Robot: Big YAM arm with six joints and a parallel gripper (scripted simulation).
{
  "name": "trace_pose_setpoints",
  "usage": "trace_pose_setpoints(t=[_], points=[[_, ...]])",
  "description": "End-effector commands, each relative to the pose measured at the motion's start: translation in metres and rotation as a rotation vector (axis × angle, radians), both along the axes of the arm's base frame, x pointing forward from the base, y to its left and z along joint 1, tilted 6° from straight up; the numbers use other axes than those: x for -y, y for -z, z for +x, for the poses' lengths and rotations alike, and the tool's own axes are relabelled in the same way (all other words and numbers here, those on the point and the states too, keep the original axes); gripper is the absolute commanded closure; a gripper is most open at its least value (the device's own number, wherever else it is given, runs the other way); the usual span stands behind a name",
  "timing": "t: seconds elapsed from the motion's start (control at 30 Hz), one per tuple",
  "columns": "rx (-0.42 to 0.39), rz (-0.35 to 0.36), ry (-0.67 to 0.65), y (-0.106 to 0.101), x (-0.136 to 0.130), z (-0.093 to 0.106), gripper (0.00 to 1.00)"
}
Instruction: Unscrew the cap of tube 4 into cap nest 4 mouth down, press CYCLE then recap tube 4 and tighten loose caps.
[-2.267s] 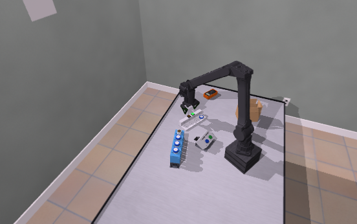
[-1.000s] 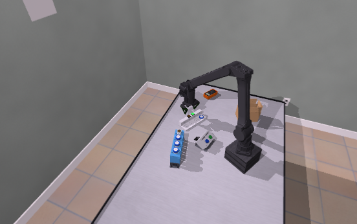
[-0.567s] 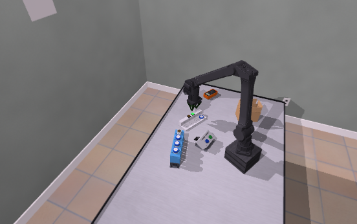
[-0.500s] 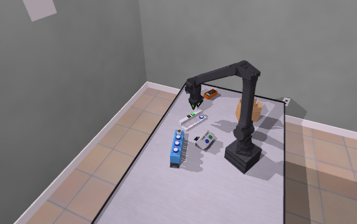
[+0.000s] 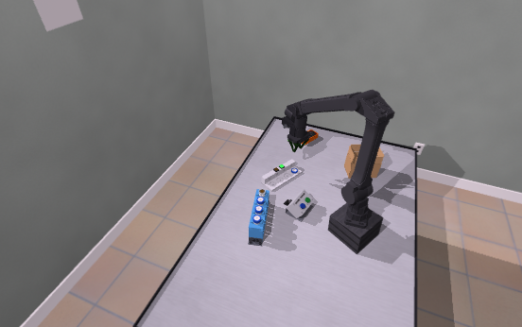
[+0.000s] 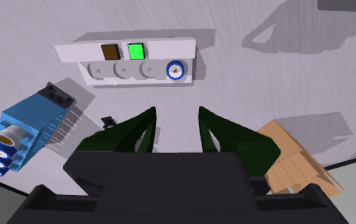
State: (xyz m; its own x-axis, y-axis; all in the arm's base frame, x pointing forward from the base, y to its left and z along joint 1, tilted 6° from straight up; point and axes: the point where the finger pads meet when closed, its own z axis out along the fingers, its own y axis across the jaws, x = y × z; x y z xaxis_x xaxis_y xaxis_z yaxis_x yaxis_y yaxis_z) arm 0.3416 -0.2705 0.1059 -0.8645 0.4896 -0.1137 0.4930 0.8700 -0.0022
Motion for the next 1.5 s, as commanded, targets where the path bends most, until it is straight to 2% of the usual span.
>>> trace_pose_setpoints(t=[0.0, 0.5, 0.53, 0.57, 0.93, 1.0, 1.47], points=[[-0.026, 0.02, -0.04, 0.009, -0.008, 0.0, 0.53], [0.006, -0.007, -0.04, -0.001, -0.008, 0.003, 0.53], [0.017, -0.015, -0.017, -0.008, 0.002, 0.007, 0.53], [-0.009, 0.005, -0.04, 0.015, -0.007, 0.004, 0.53], [-0.01, 0.006, -0.034, 0.07, -0.005, 0.008, 0.53], [-0.01, 0.006, -0.034, 0.07, -0.005, 0.008, 0.53], [-0.01, 0.008, -0.022, 0.139, -0.003, 0.014, 0.53]])
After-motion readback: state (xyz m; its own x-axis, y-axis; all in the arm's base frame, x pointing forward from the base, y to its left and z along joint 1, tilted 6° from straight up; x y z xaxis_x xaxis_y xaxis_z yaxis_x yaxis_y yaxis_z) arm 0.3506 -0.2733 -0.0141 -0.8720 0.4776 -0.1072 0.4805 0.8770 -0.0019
